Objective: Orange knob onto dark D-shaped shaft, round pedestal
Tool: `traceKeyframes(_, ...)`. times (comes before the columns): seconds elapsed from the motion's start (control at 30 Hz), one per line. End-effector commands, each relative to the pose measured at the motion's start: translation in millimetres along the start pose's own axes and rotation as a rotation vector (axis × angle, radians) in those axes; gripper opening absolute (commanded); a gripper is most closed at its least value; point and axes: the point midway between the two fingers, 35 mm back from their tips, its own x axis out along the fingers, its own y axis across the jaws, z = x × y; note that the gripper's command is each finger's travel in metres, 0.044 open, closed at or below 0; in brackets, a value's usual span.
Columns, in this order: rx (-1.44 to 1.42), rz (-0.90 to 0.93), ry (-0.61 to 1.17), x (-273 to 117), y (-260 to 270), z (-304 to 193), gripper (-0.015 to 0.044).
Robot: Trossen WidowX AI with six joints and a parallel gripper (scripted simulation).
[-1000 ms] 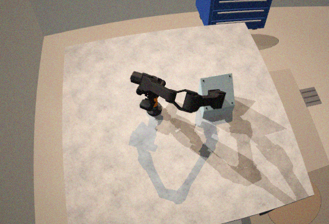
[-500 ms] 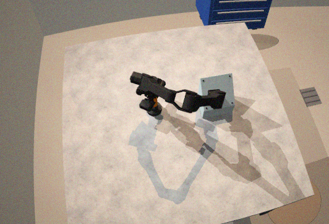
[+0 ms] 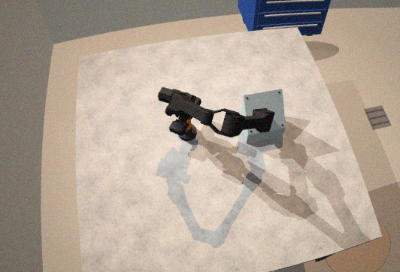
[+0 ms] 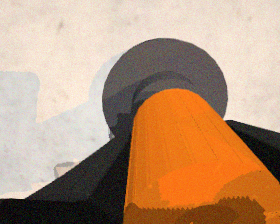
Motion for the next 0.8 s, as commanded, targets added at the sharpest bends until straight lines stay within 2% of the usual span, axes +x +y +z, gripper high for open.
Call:
traceKeyframes(0.0, -0.029, 0.001, -0.003, 0.2, 0.2, 0.8, 0.0)
traceKeyframes(0.77, -0.022, 0.001, -0.002, 1.1, 0.7, -0.7, 0.0)
